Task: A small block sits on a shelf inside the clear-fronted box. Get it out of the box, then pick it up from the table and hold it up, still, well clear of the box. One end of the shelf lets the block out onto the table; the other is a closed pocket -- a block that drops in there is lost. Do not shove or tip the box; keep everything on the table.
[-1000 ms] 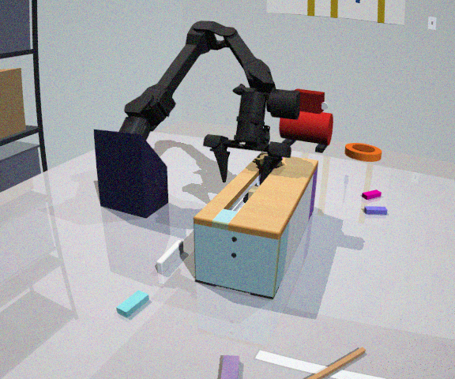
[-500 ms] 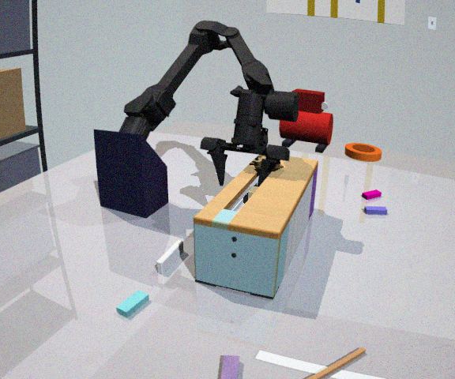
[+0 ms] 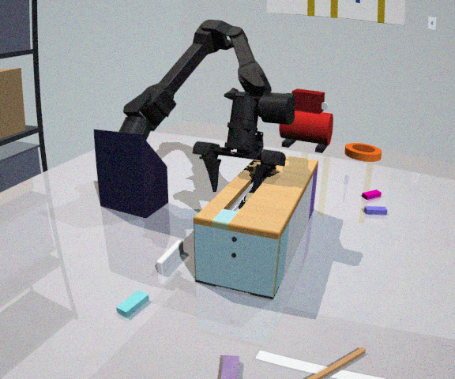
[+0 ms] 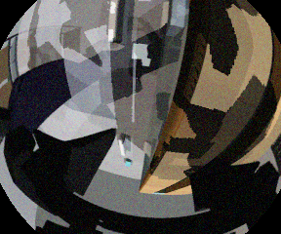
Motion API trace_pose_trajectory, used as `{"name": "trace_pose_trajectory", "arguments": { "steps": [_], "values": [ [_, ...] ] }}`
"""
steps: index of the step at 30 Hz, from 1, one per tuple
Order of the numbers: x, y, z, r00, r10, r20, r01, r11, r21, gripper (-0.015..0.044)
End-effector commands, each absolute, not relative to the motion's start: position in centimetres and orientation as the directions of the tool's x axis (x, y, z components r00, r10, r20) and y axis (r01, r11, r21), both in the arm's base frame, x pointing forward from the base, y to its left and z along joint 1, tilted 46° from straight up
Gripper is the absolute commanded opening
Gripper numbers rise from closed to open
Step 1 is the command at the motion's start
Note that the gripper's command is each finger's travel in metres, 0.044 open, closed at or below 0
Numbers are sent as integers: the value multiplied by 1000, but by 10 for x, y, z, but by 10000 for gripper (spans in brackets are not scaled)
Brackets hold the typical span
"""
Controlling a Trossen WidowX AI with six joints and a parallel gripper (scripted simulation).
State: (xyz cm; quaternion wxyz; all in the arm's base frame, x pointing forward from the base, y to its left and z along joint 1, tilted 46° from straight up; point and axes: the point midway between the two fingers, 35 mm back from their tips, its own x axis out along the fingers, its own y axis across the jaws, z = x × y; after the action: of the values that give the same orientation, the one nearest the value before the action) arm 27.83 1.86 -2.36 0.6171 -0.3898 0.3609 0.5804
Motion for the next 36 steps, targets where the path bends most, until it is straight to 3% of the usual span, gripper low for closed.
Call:
{"name": "trace_pose_trajectory", "arguments": {
  "steps": [1,36],
  "values": [
    [278,10,-32,67,434,-898,-998,22,-64,400],
    [281,-3,-45,67,433,-899,-998,21,-64,400]
  ]
}}
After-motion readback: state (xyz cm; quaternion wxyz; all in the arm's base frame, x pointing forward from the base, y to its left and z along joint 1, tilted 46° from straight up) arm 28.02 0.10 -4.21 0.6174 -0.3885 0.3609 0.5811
